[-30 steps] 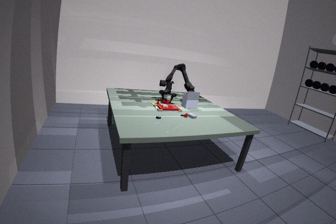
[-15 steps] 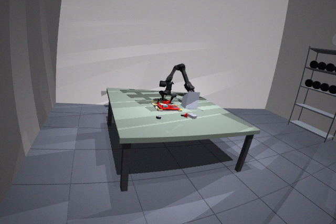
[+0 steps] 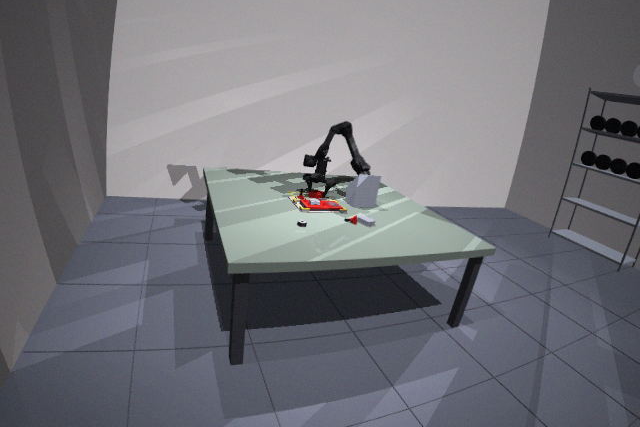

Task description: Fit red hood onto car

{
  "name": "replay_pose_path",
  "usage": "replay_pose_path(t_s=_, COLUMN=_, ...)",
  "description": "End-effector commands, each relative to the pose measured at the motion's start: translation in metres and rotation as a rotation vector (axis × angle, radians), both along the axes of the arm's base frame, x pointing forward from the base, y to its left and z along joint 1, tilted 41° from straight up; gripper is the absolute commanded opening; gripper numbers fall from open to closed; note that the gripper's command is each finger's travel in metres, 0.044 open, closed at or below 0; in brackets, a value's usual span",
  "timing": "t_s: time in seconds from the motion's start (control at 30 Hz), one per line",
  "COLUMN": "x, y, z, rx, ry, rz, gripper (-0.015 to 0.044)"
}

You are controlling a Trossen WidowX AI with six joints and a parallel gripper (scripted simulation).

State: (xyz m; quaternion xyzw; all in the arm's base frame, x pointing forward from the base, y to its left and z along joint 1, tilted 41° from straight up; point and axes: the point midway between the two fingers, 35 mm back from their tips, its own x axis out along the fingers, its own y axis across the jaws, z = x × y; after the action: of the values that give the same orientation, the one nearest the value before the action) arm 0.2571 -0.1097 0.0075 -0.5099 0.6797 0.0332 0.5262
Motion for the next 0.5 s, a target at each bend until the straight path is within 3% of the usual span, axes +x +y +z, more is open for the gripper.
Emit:
replay_pose_path(t_s=0.0, x=0.0001, y=0.0002, z=0.0002, rx=0.0, ry=-0.001, rz=0.0, gripper=0.0387)
replay_pose_path(t_s=0.03, x=0.0001, y=0.0002, z=0.0002, rx=0.0, ry=-0.001, rz=0.0, gripper=0.0361)
replay_pose_path(t_s=0.37, x=0.0001, y=0.0002, z=0.0002, rx=0.0, ry=-0.001, rz=0.0, gripper=0.0295)
replay_pose_path(t_s=0.47, x=-0.0001, y=0.0012, z=0.001, rx=0.0, ry=0.001, rz=0.001, gripper=0.0216)
